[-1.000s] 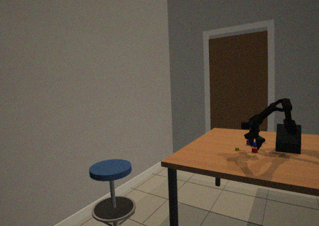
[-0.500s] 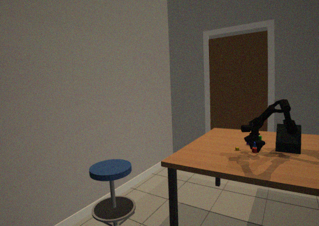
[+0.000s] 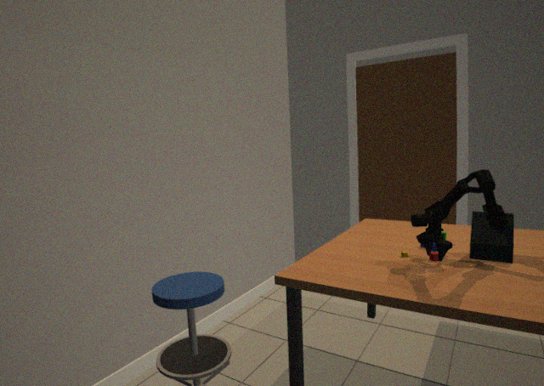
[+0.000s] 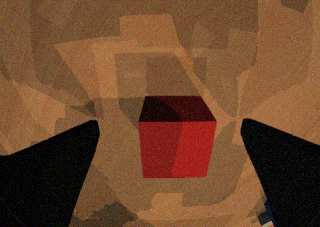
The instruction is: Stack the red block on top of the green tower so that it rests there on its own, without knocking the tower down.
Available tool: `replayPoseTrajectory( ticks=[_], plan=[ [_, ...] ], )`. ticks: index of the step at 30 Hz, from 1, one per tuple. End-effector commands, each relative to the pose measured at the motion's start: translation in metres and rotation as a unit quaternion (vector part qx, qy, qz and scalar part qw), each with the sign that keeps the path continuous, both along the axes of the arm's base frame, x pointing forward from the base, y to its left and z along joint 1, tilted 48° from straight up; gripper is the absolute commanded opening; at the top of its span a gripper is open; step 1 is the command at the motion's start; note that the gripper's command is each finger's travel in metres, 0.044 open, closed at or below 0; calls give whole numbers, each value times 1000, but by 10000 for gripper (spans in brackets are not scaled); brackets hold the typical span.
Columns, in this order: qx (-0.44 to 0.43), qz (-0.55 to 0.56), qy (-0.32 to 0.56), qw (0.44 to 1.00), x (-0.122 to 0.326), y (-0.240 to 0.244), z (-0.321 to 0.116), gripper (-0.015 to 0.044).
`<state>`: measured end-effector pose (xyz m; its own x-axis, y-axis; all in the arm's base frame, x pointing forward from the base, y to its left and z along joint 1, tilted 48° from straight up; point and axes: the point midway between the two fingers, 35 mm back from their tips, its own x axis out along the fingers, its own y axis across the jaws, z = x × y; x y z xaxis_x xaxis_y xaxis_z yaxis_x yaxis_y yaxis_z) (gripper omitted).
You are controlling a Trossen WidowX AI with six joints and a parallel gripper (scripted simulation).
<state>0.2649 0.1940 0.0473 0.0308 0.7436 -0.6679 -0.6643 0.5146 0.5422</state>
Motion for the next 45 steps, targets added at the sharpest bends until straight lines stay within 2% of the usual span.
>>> replayPoseTrajectory(
  ticks=[1,11,19,22,45],
  plan=[
    [-2,-3,1,1000,0,-1,-1,387],
    [-2,-3,1,1000,0,-1,-1,125],
    [-2,-3,1,1000,0,-1,-1,72],
    [-3,-2,1,1000,1,-5,3,0],
    [-5,-3,1,1000,-2,-74,66,0]
  ],
)
